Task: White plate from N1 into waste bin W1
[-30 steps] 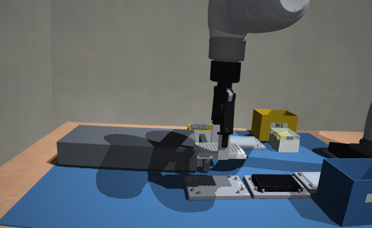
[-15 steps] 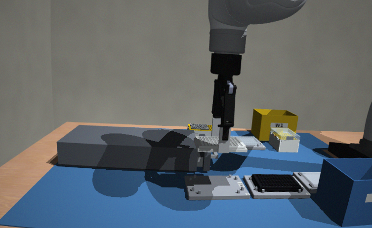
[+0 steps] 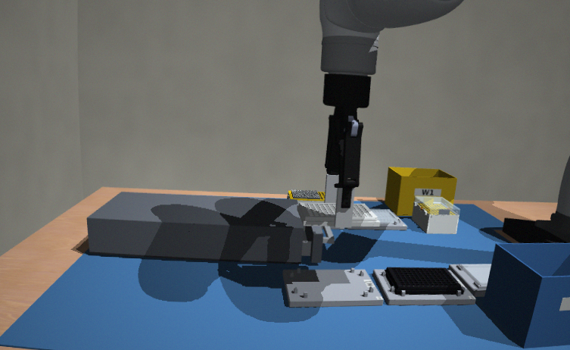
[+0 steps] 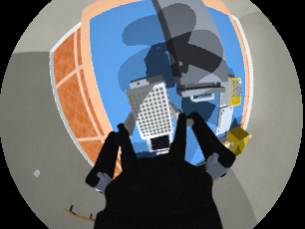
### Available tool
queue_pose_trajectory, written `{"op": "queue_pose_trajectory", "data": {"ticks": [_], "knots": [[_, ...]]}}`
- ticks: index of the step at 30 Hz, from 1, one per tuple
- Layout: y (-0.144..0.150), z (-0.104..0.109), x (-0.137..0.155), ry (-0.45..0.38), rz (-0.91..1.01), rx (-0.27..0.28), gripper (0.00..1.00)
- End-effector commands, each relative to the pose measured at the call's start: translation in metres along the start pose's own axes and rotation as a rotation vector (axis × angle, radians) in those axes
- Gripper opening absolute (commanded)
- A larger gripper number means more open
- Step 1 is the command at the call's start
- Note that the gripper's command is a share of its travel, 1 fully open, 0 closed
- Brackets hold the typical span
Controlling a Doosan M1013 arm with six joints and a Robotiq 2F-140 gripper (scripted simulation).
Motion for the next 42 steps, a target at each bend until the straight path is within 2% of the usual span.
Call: {"op": "queue_pose_trajectory", "data": {"ticks": [1,6,42], "knots": [[0.000,0.000,0.000,0.000,0.000,0.000,0.10],[0.004,0.000,0.004,0.000,-0.045,0.000,0.10],[0.064,0.000,0.065,0.000,-0.045,0.000,0.10]]}}
Point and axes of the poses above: the point where the finger pads meet when closed, its own z axis back along the fingers, its own y axis across the jaws, x = y × z, the point moved 4 cm from there along z, back along the fingers, and after that the axes turned 8 degrees about z, right-handed, at the moved point
